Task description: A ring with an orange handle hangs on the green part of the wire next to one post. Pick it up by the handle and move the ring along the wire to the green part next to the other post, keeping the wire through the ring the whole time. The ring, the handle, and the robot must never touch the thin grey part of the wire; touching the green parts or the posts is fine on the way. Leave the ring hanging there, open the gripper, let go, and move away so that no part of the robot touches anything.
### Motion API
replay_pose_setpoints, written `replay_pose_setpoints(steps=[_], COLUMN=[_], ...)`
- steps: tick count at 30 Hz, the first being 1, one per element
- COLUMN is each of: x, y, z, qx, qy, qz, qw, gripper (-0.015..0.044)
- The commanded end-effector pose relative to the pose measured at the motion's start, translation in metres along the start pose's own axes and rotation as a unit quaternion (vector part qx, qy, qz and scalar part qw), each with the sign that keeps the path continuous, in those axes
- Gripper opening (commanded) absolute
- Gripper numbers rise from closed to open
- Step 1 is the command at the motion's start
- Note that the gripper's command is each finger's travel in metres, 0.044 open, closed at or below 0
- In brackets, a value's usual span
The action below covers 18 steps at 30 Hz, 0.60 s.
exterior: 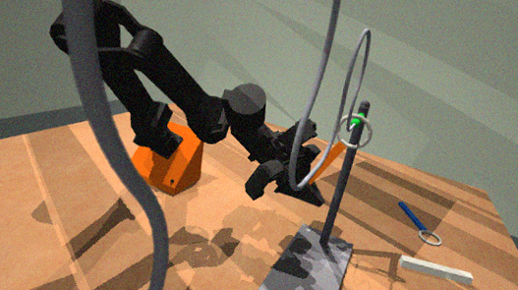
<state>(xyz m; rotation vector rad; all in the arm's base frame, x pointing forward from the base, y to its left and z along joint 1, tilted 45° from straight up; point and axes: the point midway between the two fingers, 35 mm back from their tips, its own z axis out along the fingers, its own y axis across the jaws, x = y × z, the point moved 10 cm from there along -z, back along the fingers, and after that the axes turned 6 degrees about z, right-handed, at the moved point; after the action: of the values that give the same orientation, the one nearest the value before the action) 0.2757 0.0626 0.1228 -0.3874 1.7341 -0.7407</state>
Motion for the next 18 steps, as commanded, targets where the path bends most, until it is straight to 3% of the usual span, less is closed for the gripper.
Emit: replay_pose_setpoints(steps=[1, 6, 18], x=[0.0004, 0.0004, -0.0002], y=[0.0002, 0.0002, 0.0001], z=[0.0, 0.0, -0.0019], qx=[-0.001, -0.001, 0.0], qy=[-0.001, -0.001, 0.0], qz=[-0.002, -0.002, 0.0], qw=[1.0, 1.0, 1.0], gripper=[-0.015, -0.015, 0.016])
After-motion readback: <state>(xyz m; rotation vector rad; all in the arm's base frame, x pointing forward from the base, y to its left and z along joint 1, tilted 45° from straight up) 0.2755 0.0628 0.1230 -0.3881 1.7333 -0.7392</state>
